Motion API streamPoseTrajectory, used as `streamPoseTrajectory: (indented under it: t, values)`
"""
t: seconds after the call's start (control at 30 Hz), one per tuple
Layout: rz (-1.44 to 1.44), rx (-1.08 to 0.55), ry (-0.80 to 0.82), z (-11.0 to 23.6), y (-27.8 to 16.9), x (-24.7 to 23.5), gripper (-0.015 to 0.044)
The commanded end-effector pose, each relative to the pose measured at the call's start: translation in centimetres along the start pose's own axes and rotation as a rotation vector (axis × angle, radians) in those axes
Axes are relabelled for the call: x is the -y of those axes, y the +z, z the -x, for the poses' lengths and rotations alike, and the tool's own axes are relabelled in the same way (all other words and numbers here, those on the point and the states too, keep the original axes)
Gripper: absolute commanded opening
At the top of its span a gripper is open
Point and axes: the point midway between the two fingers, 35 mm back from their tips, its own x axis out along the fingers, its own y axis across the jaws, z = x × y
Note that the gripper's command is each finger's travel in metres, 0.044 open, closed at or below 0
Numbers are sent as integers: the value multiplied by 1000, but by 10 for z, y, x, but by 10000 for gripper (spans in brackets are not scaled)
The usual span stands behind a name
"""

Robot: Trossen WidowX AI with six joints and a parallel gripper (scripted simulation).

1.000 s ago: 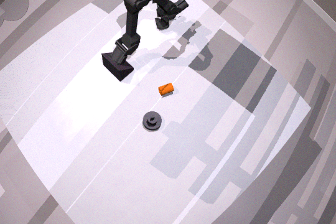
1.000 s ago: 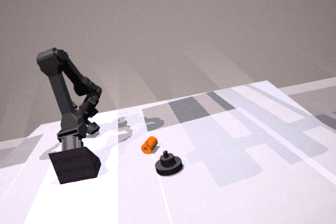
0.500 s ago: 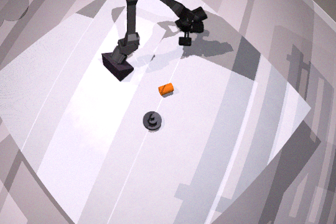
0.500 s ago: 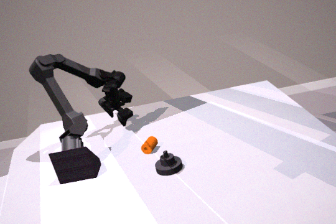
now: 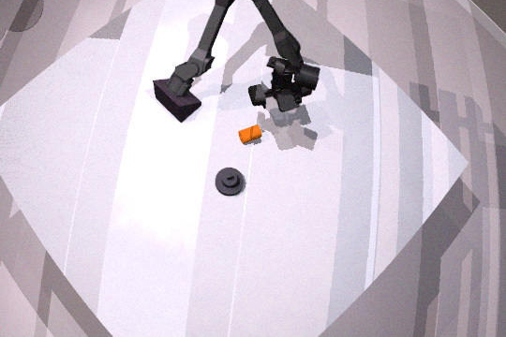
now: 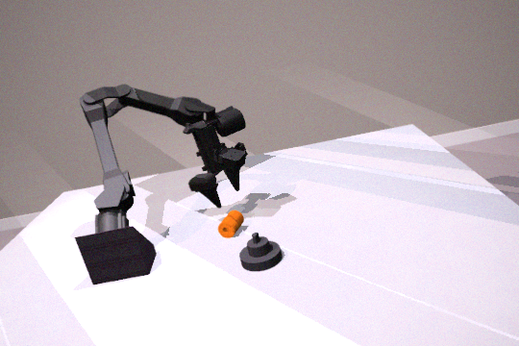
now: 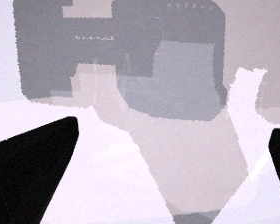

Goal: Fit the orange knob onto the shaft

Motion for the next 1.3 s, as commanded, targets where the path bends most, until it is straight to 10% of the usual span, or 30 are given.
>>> streamPoseTrajectory:
  t: [0.0,0.3,1.27]
  values:
    - [-392,21,-60,11,38,36,440]
    - [-1396,-42,-115,48,85,124,440]
    - [-1415,-45,-114,6,83,126,440]
